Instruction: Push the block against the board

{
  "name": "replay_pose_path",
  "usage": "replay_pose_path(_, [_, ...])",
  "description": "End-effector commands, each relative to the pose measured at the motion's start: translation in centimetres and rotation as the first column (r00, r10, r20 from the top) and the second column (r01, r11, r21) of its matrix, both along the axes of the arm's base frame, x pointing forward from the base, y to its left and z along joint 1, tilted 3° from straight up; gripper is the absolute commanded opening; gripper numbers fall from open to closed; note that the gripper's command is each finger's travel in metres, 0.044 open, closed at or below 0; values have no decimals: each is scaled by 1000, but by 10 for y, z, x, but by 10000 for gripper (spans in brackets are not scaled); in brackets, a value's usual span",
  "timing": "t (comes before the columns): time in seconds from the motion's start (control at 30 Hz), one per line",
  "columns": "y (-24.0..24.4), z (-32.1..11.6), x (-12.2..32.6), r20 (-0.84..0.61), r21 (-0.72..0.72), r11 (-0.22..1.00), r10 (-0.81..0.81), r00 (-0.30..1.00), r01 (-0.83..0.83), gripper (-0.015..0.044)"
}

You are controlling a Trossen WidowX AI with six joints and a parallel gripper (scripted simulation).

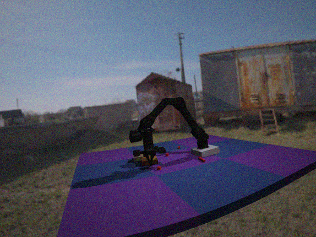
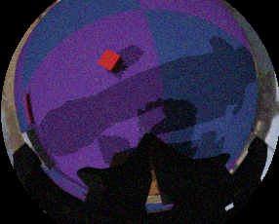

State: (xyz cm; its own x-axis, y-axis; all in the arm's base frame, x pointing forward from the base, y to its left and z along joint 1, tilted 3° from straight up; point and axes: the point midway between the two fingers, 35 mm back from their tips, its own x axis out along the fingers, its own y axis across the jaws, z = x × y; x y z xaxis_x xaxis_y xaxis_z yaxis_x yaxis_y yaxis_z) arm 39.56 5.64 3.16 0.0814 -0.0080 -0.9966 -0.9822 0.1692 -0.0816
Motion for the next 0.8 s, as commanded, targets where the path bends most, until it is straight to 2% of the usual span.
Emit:
replay_pose_path(0.0, [8,2,3,5,-3,1000,-3,1000,3,0])
replay_pose_path(0.4, [19,3,3,0,1,1000,0,1000,0,0])
replay_pose_path(0.53, [19,53,-1,5,-2,1000,-3,1000,3,0])
replay_pose_path(0.77, [17,56,-2,5,-2,1000,-3,1000,3,0])
